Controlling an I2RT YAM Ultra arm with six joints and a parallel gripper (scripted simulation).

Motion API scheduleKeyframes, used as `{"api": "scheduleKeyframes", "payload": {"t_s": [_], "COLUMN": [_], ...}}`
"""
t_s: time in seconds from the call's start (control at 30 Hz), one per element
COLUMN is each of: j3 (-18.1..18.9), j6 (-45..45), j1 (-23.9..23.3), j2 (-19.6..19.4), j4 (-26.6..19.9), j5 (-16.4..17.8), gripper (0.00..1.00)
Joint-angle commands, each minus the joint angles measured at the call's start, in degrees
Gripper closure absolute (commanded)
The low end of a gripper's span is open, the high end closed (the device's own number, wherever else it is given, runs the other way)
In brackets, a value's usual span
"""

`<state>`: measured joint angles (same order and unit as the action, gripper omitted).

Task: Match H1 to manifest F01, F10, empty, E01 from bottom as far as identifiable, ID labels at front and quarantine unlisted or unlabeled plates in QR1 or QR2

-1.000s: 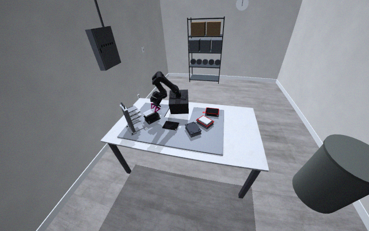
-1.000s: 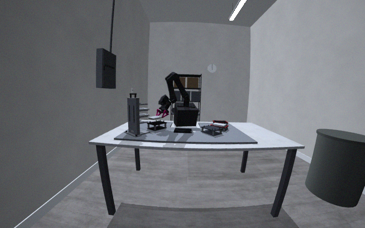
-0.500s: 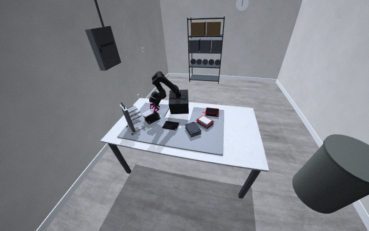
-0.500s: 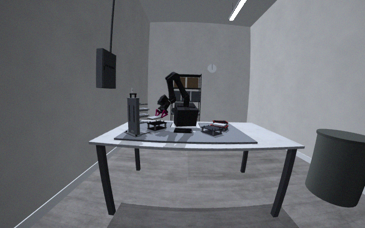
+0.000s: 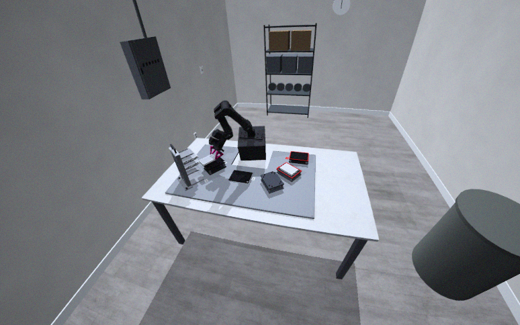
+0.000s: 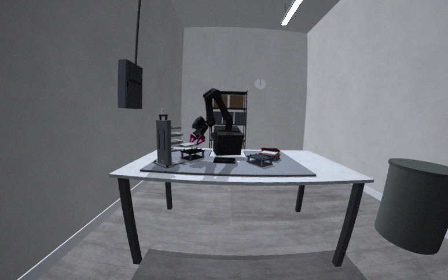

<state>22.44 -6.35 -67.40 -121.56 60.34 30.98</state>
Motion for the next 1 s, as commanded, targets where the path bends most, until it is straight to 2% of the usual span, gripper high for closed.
{"api": "scheduleKeyframes", "payload": {"t_s": [0.0, 0.97], "j3": [0.7, 5.6], "j6": [0.3, 1.9], "j1": [0.0, 2.3], "j2": [0.5, 1.0], "j4": [-0.1, -4.8], "j5": [-0.2, -2.1], "gripper": [0.14, 0.14]}}
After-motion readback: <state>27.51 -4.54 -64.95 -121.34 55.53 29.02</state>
